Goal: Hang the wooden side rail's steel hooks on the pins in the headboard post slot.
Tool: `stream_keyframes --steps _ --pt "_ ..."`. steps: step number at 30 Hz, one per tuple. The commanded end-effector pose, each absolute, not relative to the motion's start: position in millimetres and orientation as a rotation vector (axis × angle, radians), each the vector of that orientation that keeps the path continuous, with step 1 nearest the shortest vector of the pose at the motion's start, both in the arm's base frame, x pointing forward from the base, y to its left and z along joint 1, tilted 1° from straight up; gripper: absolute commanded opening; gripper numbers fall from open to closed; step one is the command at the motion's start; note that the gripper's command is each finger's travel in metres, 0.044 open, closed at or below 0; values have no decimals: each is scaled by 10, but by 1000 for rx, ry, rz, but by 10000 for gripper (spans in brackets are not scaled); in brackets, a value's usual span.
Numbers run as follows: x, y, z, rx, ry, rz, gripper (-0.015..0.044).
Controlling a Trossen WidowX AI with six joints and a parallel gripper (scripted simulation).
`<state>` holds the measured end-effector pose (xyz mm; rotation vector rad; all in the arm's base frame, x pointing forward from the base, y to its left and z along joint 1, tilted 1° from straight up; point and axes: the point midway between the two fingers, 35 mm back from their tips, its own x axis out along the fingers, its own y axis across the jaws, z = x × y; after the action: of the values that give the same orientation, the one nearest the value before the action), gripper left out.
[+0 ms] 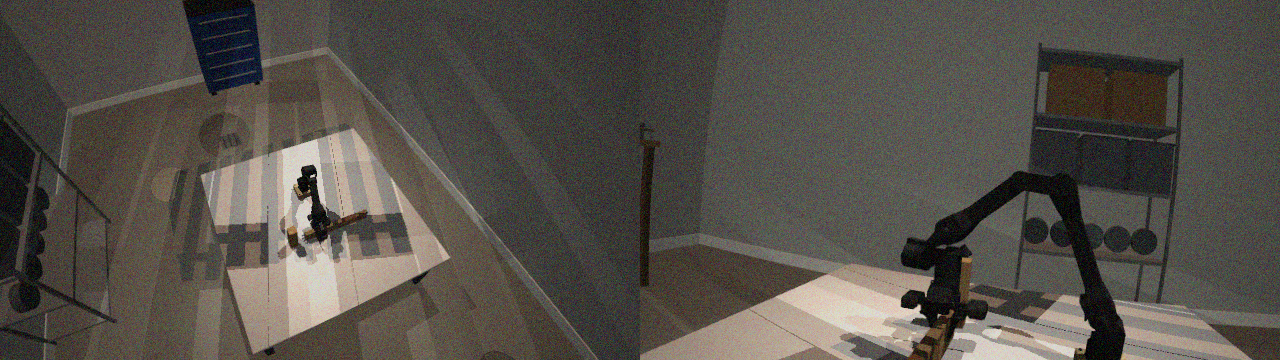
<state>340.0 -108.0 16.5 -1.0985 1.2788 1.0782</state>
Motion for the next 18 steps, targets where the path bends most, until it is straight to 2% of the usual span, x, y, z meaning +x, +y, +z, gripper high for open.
stream_keyframes --steps 1,18 --pt "3419 -1081 211 -1110 1268 1079 0" --pt "3418 -1080 239 -1110 1268 1079 0"
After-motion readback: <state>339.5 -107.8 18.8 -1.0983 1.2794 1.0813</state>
